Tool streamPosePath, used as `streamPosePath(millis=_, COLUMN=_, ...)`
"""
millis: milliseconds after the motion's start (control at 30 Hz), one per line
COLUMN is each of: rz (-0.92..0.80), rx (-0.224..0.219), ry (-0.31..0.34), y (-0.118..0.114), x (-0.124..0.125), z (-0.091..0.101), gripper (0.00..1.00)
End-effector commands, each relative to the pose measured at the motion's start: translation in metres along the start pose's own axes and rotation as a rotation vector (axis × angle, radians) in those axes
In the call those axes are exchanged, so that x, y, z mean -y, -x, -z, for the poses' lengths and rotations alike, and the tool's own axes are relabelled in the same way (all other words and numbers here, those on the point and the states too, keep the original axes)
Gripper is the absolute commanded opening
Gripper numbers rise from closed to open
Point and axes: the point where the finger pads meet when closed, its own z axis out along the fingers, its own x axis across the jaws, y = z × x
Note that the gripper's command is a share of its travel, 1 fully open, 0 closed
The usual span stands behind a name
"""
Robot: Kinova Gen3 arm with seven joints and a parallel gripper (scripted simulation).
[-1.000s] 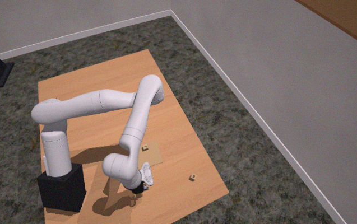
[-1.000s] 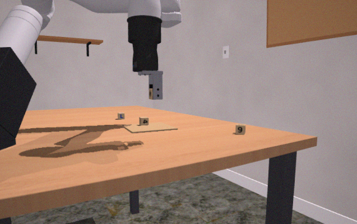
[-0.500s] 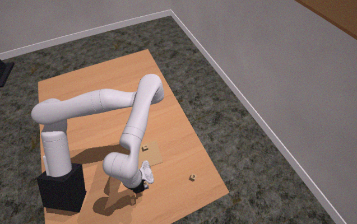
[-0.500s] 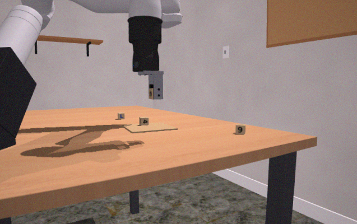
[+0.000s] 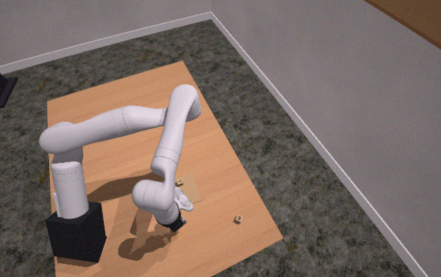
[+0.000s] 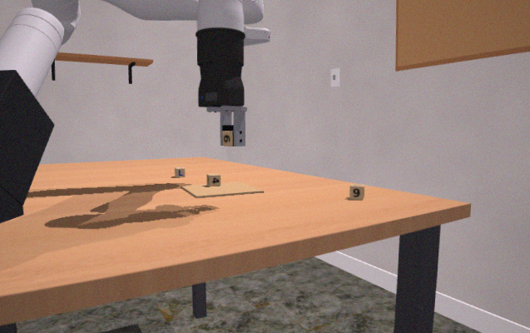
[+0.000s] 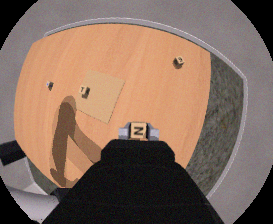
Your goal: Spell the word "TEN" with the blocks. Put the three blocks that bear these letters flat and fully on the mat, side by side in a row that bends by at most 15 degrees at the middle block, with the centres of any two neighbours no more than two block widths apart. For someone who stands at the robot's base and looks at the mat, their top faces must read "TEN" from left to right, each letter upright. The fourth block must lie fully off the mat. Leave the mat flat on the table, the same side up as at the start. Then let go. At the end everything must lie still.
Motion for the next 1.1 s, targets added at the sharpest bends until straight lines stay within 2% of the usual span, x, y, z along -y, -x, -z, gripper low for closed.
streamPosePath(millis=0, rz=0.091, rx=0.000, ry=-0.005, y=0.009, x=0.012, z=0.001, gripper=0.49)
streamPosePath(millis=233, rz=0.398, rx=-0.001, ry=-0.005, y=0.032, x=0.031, z=0.002, gripper=0.49)
streamPosePath(millis=300, rz=0.398, rx=-0.001, ry=-0.005, y=0.032, x=0.031, z=0.002, gripper=0.49)
streamPosePath(millis=767, rz=0.978, rx=-0.002, ry=-0.003, y=0.075, x=0.057, z=0.004, gripper=0.49)
streamPosePath(millis=1067, rz=1.162, rx=-0.003, ry=-0.002, y=0.088, x=0.064, z=0.005, gripper=0.49)
